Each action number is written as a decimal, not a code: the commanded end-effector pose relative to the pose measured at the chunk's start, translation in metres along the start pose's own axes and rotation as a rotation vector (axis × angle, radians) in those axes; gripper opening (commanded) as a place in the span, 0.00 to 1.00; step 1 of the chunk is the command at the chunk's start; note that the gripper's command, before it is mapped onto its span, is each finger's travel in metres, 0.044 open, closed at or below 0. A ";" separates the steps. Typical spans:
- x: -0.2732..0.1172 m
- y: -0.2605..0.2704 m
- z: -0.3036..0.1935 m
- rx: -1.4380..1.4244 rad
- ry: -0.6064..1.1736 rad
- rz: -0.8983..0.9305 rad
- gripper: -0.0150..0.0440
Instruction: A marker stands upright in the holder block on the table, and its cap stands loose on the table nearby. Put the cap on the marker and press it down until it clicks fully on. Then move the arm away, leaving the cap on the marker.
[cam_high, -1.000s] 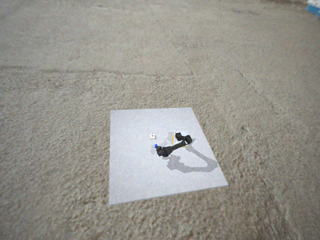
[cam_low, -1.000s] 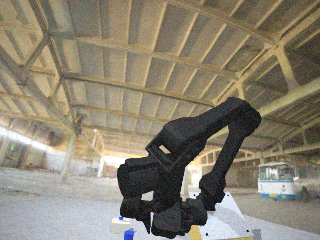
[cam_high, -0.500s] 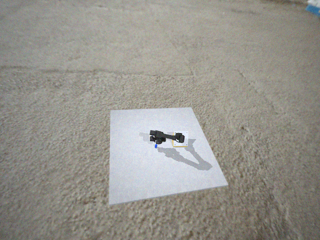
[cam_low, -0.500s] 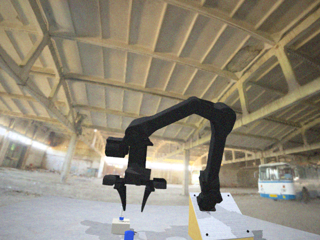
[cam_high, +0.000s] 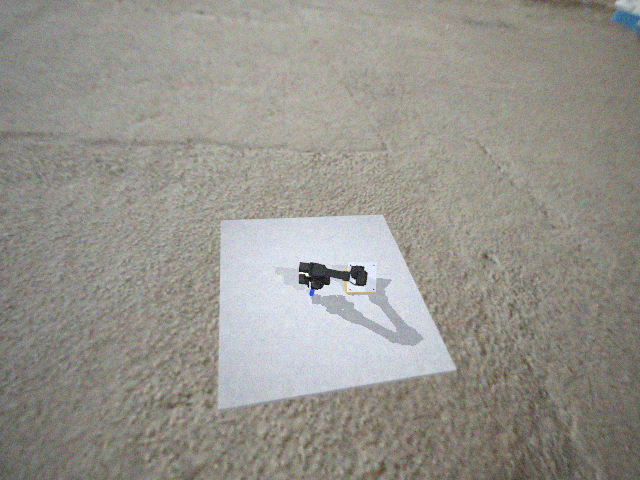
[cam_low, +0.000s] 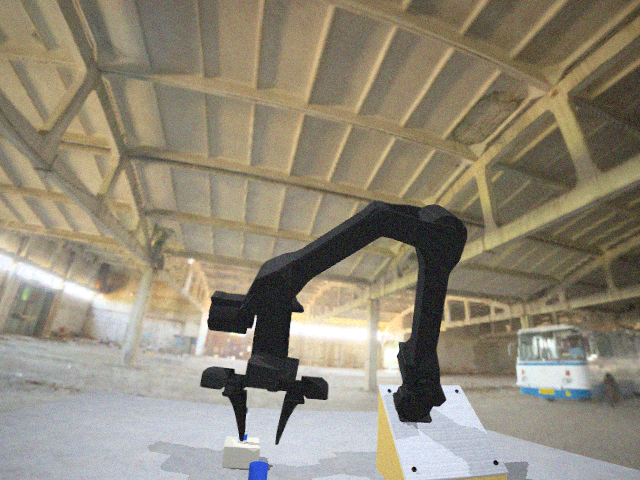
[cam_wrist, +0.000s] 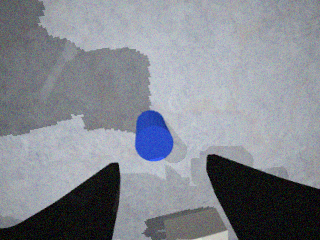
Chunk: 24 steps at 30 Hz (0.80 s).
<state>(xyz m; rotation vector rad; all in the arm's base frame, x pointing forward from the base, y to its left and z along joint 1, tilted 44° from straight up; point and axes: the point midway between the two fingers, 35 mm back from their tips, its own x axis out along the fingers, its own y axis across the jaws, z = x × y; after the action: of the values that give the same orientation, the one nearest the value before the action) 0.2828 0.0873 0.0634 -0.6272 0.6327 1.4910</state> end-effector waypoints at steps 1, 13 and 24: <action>0.014 0.002 0.000 0.009 -0.006 0.009 0.66; 0.027 0.001 0.000 0.009 -0.005 0.009 0.66; 0.045 0.001 0.000 0.009 -0.006 0.009 0.66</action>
<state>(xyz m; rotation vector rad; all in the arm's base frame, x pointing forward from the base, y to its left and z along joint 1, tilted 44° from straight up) 0.2838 0.1147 0.0375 -0.6305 0.6258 1.4889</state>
